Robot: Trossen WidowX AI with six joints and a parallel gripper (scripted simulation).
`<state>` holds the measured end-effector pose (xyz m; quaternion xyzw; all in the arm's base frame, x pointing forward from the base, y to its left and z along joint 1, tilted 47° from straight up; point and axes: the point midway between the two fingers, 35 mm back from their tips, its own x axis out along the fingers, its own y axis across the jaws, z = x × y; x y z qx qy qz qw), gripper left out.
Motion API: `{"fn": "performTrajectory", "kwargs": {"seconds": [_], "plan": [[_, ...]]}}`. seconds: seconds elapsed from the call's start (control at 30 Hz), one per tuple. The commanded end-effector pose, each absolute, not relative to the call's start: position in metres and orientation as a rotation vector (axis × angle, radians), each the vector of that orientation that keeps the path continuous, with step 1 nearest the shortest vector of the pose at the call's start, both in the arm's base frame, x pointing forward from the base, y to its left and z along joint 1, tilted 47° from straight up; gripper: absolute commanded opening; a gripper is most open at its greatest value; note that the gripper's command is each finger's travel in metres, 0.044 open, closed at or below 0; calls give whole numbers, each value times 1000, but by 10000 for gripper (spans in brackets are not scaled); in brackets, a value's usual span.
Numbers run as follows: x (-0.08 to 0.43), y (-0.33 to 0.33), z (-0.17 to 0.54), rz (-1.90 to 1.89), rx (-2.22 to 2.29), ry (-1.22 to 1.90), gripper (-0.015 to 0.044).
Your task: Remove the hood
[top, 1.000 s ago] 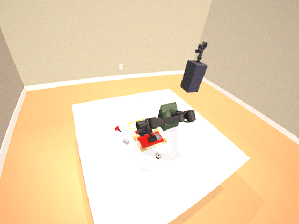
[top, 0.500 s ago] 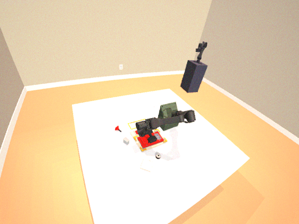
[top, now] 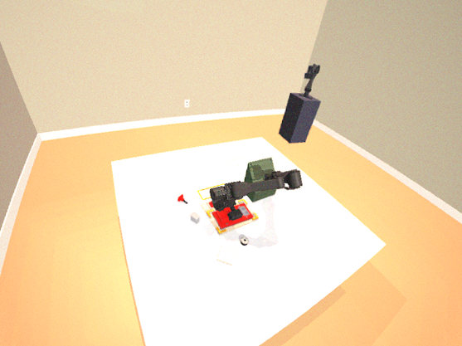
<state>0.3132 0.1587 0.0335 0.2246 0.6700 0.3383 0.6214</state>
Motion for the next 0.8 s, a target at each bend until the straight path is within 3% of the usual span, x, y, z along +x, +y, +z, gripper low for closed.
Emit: {"fn": "performTrajectory", "kwargs": {"seconds": [0.0,0.07,0.77], "plan": [[314,157,36,779,512,1537,32],[314,156,37,779,512,1537,0],[317,146,46,778,513,1537,0]]}}
